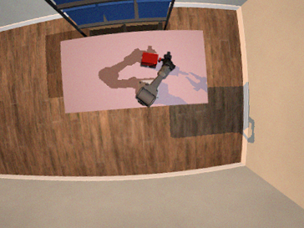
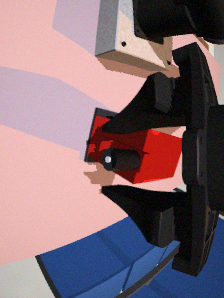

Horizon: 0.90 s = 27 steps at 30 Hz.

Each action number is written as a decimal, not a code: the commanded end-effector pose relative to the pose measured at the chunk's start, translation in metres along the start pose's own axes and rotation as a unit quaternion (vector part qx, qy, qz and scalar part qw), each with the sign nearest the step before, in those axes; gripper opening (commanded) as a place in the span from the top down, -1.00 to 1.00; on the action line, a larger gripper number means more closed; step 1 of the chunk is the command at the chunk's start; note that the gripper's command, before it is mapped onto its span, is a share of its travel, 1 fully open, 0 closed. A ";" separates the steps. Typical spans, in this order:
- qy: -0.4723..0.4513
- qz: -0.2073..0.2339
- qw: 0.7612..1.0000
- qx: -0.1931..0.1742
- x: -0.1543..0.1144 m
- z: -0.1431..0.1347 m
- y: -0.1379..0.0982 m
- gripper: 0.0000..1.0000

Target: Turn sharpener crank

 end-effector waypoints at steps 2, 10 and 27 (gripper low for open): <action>-0.001 0.001 1.000 -0.001 -0.001 -0.001 0.005 -0.37; 0.000 0.001 1.000 -0.001 0.000 -0.001 0.012 -0.37; -0.001 0.000 1.000 0.000 0.000 0.000 0.011 -0.37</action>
Point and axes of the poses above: the point where the finger pads meet when closed, its own y axis out along the fingers, its own z axis across the jaws, x = y × z, the point moved 2 cm from there along -y, back along the fingers, and after that the axes turned 5 degrees about y, right-handed, at the moved point
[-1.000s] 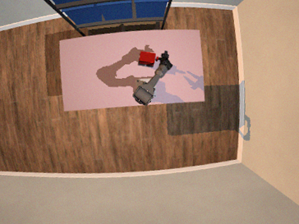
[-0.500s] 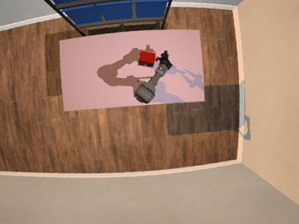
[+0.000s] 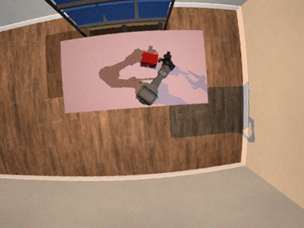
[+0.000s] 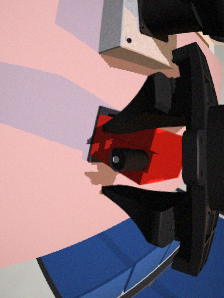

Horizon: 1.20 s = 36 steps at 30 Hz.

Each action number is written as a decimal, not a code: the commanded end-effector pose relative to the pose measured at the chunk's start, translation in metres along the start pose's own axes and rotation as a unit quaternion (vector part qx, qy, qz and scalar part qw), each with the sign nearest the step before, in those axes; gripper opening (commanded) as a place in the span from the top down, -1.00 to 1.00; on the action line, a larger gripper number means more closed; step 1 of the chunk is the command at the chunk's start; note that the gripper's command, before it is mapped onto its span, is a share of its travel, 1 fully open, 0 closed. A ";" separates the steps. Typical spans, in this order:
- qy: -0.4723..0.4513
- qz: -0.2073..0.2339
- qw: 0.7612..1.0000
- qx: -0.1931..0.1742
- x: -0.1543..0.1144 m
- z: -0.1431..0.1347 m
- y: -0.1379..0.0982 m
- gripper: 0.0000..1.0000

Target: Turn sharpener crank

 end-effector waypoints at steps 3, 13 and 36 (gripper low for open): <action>-0.001 0.000 1.000 0.000 0.000 0.000 0.000 0.60; -0.001 0.000 1.000 0.000 0.000 0.000 0.000 0.60; -0.001 0.000 1.000 0.000 0.000 0.002 0.000 0.60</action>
Point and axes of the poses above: the point where the finger pads meet when closed, its own y axis out along the fingers, its own z axis across the jaws, x = y × z, the point moved 2 cm from there along -y, back along the fingers, and after that the axes turned 5 degrees about y, right-handed, at the moved point
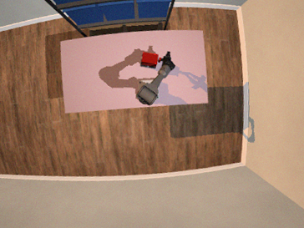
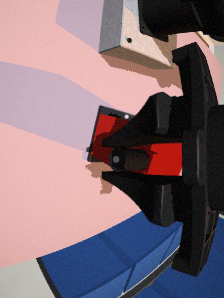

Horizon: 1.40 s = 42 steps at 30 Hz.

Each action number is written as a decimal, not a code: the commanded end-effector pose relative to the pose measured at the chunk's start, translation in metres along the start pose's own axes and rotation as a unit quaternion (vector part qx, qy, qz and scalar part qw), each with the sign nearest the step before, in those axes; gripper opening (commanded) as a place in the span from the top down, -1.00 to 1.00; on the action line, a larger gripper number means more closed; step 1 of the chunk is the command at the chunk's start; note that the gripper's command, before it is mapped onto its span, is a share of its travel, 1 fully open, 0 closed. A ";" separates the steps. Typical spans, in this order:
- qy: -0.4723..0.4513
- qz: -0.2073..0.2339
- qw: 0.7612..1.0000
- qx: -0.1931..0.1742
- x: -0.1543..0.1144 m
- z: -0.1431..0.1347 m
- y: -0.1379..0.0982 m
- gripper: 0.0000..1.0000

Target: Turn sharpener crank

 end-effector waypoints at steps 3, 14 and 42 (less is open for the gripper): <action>0.000 0.000 1.000 0.001 0.000 0.003 0.001 0.60; 0.000 0.000 1.000 0.001 0.000 0.009 0.004 0.60; 0.000 0.000 1.000 0.001 -0.002 0.027 0.022 0.60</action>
Point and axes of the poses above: the point where the finger pads meet when closed, its own y axis out along the fingers, its own z axis across the jaws, x = y × z, the point moved 2 cm from there along -y, back along the fingers, and after that the axes turned 5 degrees about y, right-handed, at the moved point
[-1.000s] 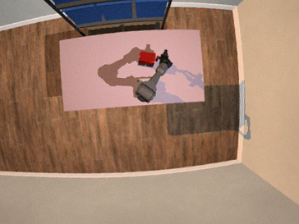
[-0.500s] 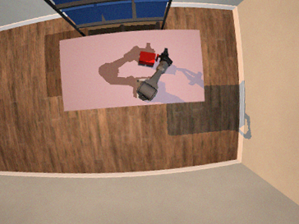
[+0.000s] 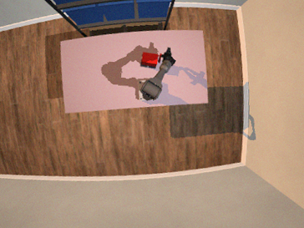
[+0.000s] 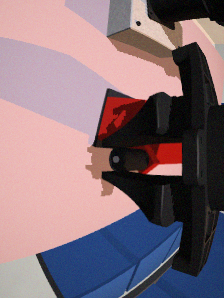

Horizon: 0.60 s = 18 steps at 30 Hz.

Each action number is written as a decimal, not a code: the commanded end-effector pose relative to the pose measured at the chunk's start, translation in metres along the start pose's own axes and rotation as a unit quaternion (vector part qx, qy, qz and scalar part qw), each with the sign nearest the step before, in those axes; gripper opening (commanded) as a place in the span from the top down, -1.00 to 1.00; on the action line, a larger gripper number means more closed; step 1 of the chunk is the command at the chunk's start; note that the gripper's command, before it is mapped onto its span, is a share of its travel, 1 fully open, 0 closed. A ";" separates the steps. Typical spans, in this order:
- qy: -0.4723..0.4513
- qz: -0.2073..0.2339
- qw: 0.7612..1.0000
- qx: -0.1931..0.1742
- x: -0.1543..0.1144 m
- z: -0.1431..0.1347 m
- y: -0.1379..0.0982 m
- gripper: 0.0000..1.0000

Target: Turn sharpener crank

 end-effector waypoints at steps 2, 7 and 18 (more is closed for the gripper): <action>0.000 0.000 1.000 0.001 0.000 0.002 0.001 0.60; 0.000 0.000 1.000 0.000 0.000 0.004 0.007 0.60; 0.000 0.000 1.000 0.000 -0.001 0.008 0.017 0.60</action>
Point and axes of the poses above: the point where the finger pads meet when closed, its own y axis out along the fingers, its own z axis across the jaws, x = y × z, the point moved 2 cm from there along -y, back along the fingers, and after that the axes turned 5 degrees about y, right-handed, at the moved point
